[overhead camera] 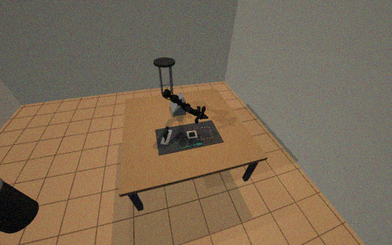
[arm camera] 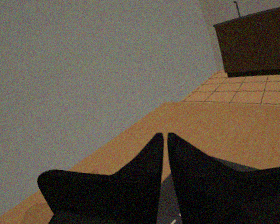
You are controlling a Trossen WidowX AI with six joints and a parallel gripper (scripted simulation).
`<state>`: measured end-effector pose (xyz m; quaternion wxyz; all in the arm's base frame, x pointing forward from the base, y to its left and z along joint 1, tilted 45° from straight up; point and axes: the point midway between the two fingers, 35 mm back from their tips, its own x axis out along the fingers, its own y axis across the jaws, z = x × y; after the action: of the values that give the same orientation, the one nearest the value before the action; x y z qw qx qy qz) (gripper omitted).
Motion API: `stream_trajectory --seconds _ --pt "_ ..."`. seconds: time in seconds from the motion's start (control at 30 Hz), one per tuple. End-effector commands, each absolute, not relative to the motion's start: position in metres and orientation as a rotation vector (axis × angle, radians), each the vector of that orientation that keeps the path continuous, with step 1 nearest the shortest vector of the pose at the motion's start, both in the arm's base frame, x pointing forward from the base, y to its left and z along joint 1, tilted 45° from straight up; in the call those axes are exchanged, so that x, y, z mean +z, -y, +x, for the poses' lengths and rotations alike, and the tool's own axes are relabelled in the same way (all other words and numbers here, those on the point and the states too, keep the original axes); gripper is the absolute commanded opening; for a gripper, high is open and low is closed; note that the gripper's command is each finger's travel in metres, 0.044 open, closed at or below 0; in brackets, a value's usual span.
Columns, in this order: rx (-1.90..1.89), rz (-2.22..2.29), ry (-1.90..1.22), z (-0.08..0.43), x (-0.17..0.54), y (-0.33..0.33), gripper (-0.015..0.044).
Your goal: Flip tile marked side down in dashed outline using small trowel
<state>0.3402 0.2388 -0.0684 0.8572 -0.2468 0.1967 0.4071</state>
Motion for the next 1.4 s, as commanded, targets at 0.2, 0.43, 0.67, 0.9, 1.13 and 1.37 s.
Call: stream_trajectory --seconds 0.2,0.43,0.67,0.9,1.13,1.37 --pt "0.855 -0.518 -0.413 0.34 -0.068 -0.239 0.0" --pt "0.855 -0.518 -0.413 0.34 -0.068 -0.239 0.0079" --pt "0.826 -0.585 -0.417 0.352 -0.067 -0.233 0.0258" --pt "0.771 -0.76 -0.437 0.377 -0.063 -0.217 0.027" --pt "0.745 -0.964 -0.473 0.398 -0.061 -0.198 0.027" --pt "0.735 -1.175 -0.522 0.415 -0.055 -0.176 0.027"
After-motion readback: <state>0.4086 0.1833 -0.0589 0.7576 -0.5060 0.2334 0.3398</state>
